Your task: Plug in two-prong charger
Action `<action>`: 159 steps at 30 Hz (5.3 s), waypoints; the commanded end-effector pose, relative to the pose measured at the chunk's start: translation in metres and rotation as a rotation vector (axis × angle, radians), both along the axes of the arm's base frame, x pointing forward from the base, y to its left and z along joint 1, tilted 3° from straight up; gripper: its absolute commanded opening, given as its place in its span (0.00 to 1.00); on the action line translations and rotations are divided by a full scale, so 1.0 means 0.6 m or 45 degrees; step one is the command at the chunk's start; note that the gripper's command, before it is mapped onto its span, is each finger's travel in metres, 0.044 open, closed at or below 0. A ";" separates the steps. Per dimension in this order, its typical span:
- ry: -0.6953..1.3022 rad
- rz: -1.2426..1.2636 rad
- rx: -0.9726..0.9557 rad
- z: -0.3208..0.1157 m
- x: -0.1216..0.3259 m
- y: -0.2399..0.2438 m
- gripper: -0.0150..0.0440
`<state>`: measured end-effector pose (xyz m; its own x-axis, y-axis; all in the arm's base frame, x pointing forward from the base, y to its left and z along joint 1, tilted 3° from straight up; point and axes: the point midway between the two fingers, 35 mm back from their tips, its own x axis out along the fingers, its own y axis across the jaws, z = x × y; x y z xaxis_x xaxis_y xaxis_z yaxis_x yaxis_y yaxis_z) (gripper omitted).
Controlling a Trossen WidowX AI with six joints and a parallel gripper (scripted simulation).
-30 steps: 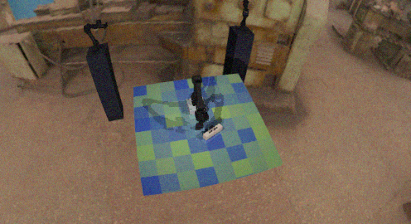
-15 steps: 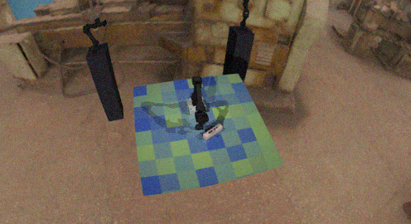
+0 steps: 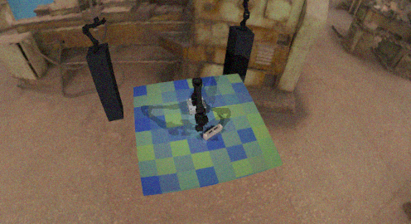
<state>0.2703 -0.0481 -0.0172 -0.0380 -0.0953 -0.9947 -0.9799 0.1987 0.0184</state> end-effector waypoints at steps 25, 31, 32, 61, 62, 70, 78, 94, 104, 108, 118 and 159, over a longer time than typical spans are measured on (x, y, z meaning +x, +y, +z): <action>0.002 0.000 0.000 -0.017 -0.002 0.000 0.40; 0.003 0.002 -0.001 0.002 0.000 0.000 0.25; 0.003 0.002 -0.001 0.009 0.000 0.000 0.25; -0.008 -0.251 -0.003 0.058 -0.006 0.016 0.25; -0.008 -0.267 -0.003 0.057 -0.006 0.017 0.25; -0.013 -0.401 -0.003 0.048 -0.007 0.024 0.25; -0.018 -0.535 -0.004 0.039 -0.009 0.032 0.25; -0.024 -0.803 -0.009 0.021 -0.014 0.046 0.25; -0.027 -0.970 -0.015 0.010 -0.018 0.055 0.25; -0.028 -1.037 -0.018 0.006 -0.019 0.059 0.25; -0.029 -1.127 -0.022 0.000 -0.016 0.065 0.25; -0.034 -1.230 -0.023 -0.007 0.054 0.101 0.25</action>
